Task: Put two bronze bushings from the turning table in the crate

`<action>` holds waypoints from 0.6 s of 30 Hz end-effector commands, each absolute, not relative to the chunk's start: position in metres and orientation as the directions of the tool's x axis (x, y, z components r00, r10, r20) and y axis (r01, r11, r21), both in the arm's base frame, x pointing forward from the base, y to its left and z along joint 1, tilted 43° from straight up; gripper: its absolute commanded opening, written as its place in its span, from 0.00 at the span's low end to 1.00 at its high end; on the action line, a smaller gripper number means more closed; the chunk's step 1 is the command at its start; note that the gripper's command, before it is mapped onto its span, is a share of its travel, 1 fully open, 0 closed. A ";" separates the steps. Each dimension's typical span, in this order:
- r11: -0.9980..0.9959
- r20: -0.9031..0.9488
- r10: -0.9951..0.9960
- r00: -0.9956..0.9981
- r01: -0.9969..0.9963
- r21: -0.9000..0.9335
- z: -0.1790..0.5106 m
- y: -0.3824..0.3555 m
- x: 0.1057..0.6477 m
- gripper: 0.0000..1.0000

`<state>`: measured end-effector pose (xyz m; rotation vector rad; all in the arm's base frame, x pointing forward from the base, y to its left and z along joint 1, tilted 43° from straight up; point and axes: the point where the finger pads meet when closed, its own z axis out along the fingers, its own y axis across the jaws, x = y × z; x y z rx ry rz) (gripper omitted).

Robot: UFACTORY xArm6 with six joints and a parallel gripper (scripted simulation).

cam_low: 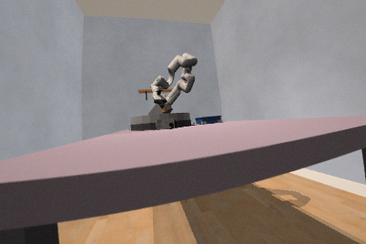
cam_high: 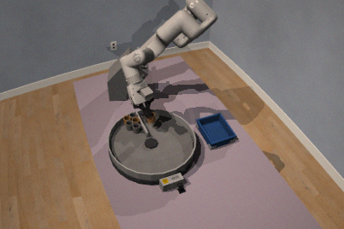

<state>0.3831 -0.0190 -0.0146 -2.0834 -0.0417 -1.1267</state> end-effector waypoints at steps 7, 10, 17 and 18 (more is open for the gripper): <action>-0.723 0.730 -0.303 0.612 0.351 -0.595 0.040 0.034 0.399 0.00; -0.723 0.730 -0.303 0.612 0.351 -0.595 0.055 0.049 0.403 0.00; -0.723 0.730 -0.303 0.612 0.351 -0.595 0.090 0.085 0.412 0.00; -0.723 0.730 -0.303 0.612 0.351 -0.595 0.090 0.085 0.412 0.00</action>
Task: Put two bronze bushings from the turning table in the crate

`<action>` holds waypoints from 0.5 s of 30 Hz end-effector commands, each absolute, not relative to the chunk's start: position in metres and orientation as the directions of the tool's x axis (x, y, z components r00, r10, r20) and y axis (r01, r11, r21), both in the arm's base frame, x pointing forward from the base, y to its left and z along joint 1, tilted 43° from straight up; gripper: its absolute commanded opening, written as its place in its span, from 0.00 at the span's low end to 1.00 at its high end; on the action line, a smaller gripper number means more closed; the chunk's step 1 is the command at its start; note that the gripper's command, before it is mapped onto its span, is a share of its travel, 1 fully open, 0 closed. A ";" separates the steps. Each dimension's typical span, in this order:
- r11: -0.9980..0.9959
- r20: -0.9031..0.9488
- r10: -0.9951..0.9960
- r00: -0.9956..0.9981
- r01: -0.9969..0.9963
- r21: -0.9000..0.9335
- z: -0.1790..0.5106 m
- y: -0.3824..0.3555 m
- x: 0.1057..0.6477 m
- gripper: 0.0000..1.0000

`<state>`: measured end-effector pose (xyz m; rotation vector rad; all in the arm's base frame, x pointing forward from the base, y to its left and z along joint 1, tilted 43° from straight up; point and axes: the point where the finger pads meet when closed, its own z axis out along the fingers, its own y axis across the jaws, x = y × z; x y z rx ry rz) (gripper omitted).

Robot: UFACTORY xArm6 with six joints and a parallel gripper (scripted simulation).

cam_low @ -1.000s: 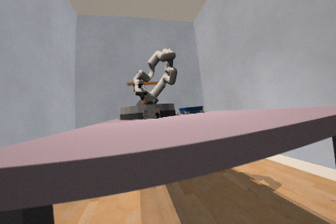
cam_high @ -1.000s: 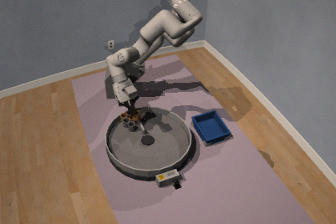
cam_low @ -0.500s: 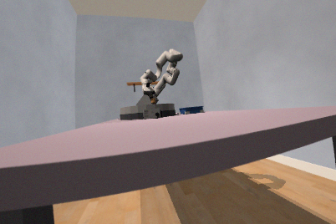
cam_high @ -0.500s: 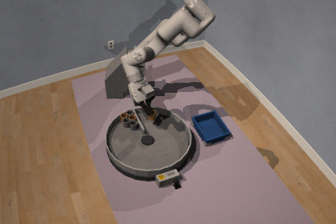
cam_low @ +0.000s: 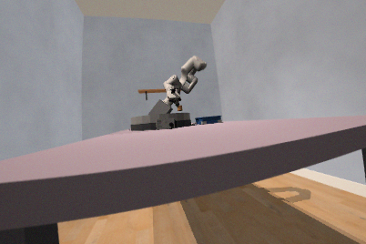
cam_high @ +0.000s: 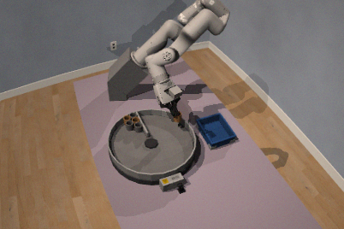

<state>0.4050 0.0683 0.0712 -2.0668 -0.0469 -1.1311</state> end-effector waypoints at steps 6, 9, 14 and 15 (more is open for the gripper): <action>-0.723 0.730 -0.303 0.612 0.351 -0.595 0.121 0.117 0.420 0.00; -0.723 0.730 -0.303 0.612 0.351 -0.595 0.137 0.133 0.424 0.00; -0.723 0.730 -0.303 0.612 0.351 -0.595 0.163 0.160 0.431 0.00; -0.723 0.730 -0.303 0.612 0.351 -0.595 0.168 0.165 0.432 0.00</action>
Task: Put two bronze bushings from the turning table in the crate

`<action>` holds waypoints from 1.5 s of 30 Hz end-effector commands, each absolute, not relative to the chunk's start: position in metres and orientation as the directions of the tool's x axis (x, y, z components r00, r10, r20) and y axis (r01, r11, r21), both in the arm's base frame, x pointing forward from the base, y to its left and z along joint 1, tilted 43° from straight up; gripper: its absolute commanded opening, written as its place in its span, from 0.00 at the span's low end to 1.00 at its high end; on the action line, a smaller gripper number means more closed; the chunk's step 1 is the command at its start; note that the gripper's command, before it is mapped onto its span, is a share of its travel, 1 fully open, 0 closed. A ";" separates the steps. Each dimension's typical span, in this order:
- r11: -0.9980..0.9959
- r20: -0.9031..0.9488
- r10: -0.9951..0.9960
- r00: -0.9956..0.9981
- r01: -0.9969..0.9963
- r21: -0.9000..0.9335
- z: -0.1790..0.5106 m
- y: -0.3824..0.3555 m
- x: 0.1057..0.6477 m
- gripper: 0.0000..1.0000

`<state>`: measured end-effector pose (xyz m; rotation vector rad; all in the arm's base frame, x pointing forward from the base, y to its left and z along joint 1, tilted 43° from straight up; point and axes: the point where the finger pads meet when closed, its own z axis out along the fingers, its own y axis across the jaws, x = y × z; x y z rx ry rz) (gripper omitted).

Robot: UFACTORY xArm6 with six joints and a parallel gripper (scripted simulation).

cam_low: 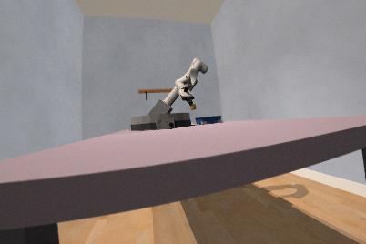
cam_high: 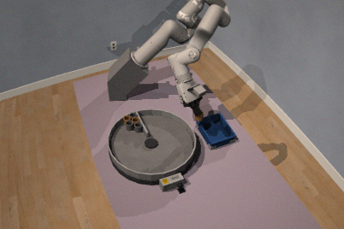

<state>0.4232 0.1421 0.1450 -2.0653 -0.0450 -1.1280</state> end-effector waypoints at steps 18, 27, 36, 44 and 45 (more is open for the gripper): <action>-0.723 0.730 -0.303 0.612 0.351 -0.595 0.214 0.212 0.444 0.00; -0.723 0.730 -0.303 0.612 0.351 -0.595 0.214 0.212 0.444 0.00; -0.723 0.730 -0.303 0.612 0.351 -0.595 0.214 0.213 0.444 0.00; -0.723 0.730 -0.303 0.612 0.351 -0.595 0.215 0.213 0.444 0.00; -0.723 0.730 -0.303 0.612 0.351 -0.595 0.215 0.213 0.444 0.00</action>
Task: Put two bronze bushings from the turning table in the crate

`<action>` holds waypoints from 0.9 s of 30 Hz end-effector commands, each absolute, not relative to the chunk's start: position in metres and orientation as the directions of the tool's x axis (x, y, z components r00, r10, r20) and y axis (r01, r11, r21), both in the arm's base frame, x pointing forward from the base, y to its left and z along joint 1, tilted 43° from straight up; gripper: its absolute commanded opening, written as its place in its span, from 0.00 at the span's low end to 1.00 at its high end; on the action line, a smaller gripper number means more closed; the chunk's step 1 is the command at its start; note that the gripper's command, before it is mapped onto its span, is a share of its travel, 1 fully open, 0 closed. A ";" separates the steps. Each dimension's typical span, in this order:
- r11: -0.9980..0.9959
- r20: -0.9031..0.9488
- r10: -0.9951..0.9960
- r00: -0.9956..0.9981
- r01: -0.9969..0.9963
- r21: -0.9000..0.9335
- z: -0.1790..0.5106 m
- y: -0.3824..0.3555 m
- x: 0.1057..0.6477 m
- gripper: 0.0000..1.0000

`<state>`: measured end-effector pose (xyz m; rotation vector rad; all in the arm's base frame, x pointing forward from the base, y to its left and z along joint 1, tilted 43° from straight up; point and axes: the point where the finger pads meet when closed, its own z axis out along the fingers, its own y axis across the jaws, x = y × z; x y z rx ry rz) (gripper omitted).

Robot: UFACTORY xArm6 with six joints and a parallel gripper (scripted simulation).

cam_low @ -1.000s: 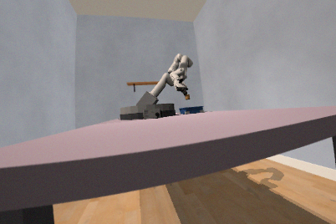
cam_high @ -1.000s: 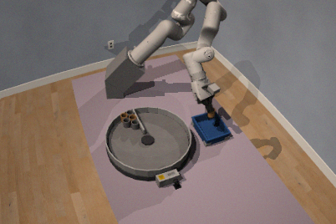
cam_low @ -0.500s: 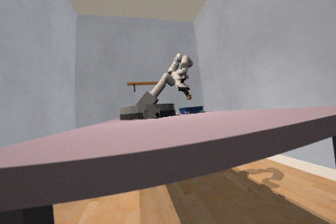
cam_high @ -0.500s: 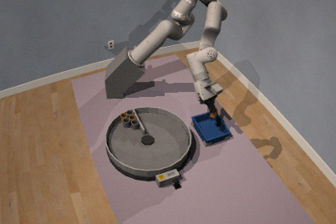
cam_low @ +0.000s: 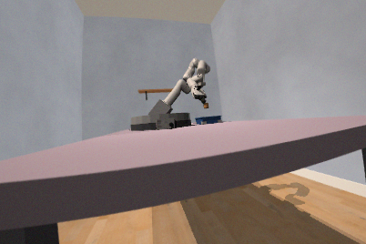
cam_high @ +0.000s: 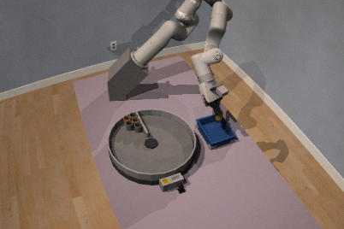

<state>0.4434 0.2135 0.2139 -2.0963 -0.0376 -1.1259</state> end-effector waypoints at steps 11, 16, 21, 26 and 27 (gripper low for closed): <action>-0.723 0.730 -0.303 0.612 0.351 -0.595 0.214 0.215 0.444 0.00; -0.723 0.730 -0.303 0.612 0.351 -0.595 0.201 0.227 0.447 0.00; -0.723 0.730 -0.303 0.612 0.351 -0.595 0.179 0.247 0.451 0.00; -0.723 0.730 -0.303 0.612 0.351 -0.595 0.171 0.254 0.453 0.00; -0.723 0.730 -0.303 0.612 0.351 -0.595 0.170 0.255 0.453 0.00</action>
